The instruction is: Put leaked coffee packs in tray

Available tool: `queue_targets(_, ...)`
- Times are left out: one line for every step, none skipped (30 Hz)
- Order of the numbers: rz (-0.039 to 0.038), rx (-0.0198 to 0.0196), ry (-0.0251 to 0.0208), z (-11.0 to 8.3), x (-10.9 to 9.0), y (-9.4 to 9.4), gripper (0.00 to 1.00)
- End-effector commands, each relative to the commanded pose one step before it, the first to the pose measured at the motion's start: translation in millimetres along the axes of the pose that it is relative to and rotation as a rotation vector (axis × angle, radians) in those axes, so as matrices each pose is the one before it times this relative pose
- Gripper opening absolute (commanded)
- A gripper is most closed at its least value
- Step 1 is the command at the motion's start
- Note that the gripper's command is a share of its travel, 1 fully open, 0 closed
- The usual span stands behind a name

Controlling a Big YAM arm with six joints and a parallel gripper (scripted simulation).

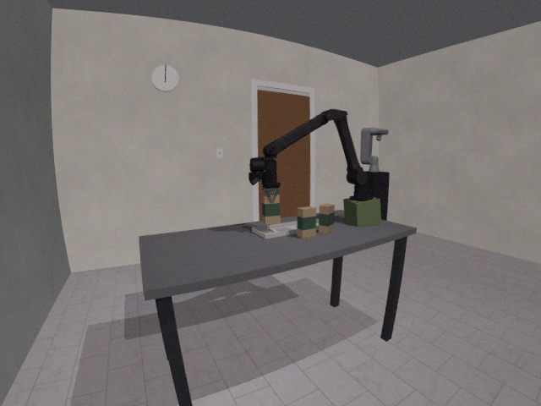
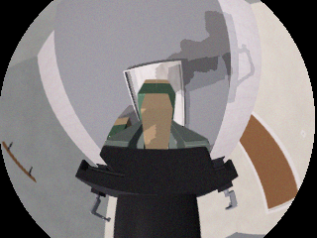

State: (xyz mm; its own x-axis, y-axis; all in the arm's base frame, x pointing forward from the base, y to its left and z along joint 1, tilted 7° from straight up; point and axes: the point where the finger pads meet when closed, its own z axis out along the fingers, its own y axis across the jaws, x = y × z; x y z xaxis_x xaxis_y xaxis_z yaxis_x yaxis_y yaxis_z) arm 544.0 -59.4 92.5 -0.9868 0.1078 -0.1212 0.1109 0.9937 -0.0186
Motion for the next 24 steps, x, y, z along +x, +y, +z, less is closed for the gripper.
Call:
queue_targets(-0.02937,-0.00573,-0.04747,-21.64,-22.35,4.49,0.25)
queue_targets(-0.00308,-0.00052,-0.00007,-0.03,-0.04,1.77,0.25)
queue_targets(0.00000,0.00013,-0.00001,-0.01,0.00,-0.02,0.25)
queue_targets(0.00290,0.00165,0.00006,0.02,0.04,-1.86,0.25)
queue_targets(0.00000,0.00000,0.00000,0.00,0.00,0.00,0.25)
queue_targets(0.00000,0.00000,0.00000,0.00,0.00,0.00,0.25)
queue_targets(0.00781,0.00048,0.00003,0.01,0.03,-1.28,0.25)
queue_targets(0.00080,0.00001,-0.00087,-0.22,-0.16,0.00,0.25)
queue_targets(0.00001,0.00000,-0.00043,-0.06,-0.09,0.00,0.25)
queue_targets(0.00000,0.00000,0.00000,0.00,0.00,0.00,0.25)
queue_targets(0.00000,0.00000,0.00000,0.00,0.00,0.00,0.25)
queue_targets(0.00000,0.00000,0.00000,0.00,0.00,0.00,0.25)
queue_targets(0.00000,0.00000,0.00000,0.06,-0.01,0.00,0.25)
queue_targets(0.00000,0.00000,0.00002,0.37,-0.08,0.00,0.25)
queue_targets(0.00000,0.00000,-0.00016,0.85,-0.22,0.00,0.25)
queue_targets(-0.00003,-0.00001,0.00163,2.11,0.58,0.01,0.25)
queue_targets(-0.00003,-0.00001,0.00198,2.92,0.96,0.02,0.25)
queue_targets(-0.00002,0.00000,0.00122,3.25,1.19,0.01,0.25)
queue_targets(0.00000,0.00002,-0.00012,3.33,1.39,0.00,0.25)
queue_targets(-0.00010,-0.00005,0.00657,3.39,3.59,0.00,0.25)
queue_targets(-0.00014,-0.00007,0.00898,3.75,4.66,0.00,0.25)
queue_targets(0.00000,0.00000,0.00000,0.00,0.00,0.00,0.25)
queue_targets(0.00000,0.00000,0.00000,0.00,0.00,0.00,0.25)
queue_targets(0.00031,0.00022,-0.01875,-10.78,2.04,-0.27,0.25)
